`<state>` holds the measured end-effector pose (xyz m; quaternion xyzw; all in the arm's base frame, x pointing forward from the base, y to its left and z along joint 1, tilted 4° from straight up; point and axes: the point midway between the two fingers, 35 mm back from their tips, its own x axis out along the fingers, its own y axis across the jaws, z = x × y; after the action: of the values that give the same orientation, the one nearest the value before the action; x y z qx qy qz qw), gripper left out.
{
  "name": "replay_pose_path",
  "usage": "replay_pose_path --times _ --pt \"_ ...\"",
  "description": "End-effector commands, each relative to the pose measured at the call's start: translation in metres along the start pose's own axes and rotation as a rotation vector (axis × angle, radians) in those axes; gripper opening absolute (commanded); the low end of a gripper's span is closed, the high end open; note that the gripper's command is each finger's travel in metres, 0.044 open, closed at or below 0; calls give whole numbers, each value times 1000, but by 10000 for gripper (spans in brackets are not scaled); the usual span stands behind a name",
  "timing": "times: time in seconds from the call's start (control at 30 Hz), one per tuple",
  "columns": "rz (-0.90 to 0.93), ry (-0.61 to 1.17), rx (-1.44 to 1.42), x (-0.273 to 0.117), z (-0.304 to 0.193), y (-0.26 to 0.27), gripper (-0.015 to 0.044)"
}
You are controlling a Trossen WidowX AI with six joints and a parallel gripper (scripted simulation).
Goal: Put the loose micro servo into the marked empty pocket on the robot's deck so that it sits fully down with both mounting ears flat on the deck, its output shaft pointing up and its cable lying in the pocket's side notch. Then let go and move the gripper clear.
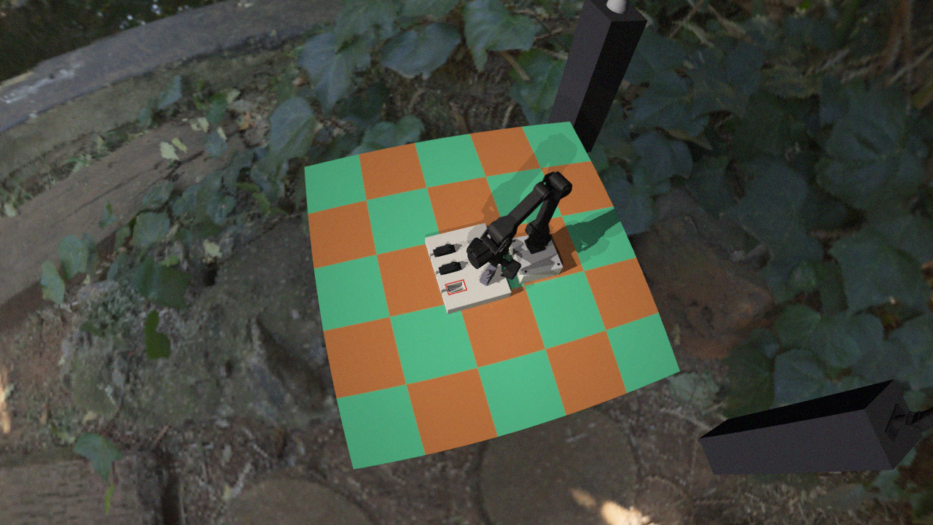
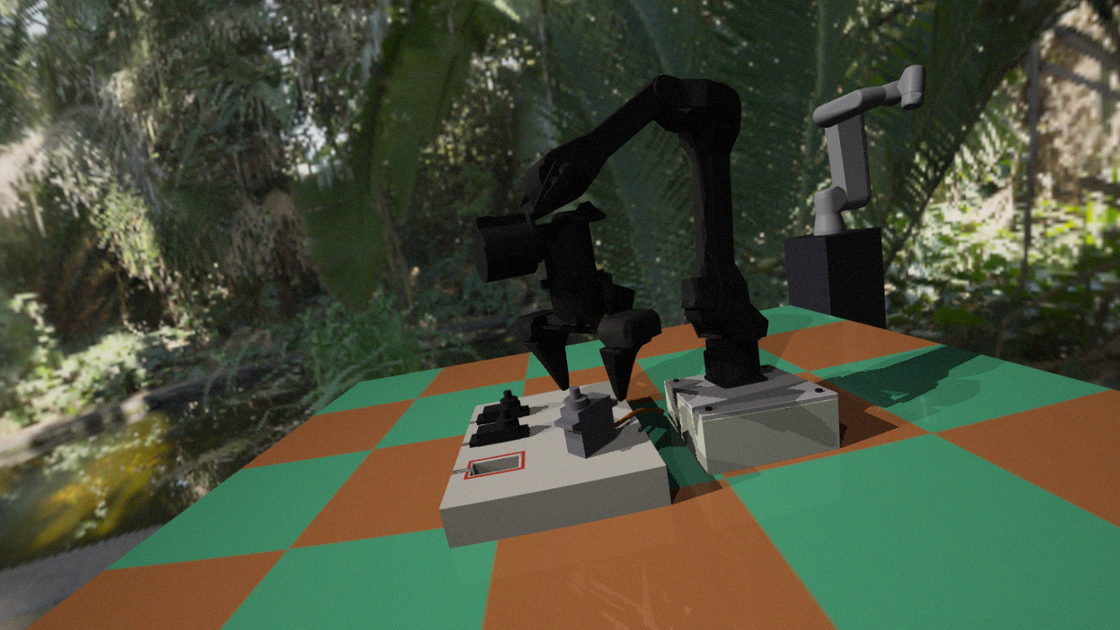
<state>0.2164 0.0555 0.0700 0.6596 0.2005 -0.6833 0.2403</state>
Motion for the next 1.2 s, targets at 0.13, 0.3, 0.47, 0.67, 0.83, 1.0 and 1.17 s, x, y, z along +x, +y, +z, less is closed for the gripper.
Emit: replay_pose_path --times 0.13,0.3,0.47,0.67,0.83,1.0,1.17 --pt "-5 -1 3 13 1 -1 440" --pt "-5 -1 3 14 1 -1 335" --pt "-5 -1 3 14 1 -1 204" --pt "-5 -1 3 14 1 -1 85" --pt "-5 -1 3 11 1 -1 13" --pt "-5 -1 3 -7 2 -1 0" --pt "-5 -2 3 -17 7 -3 0"
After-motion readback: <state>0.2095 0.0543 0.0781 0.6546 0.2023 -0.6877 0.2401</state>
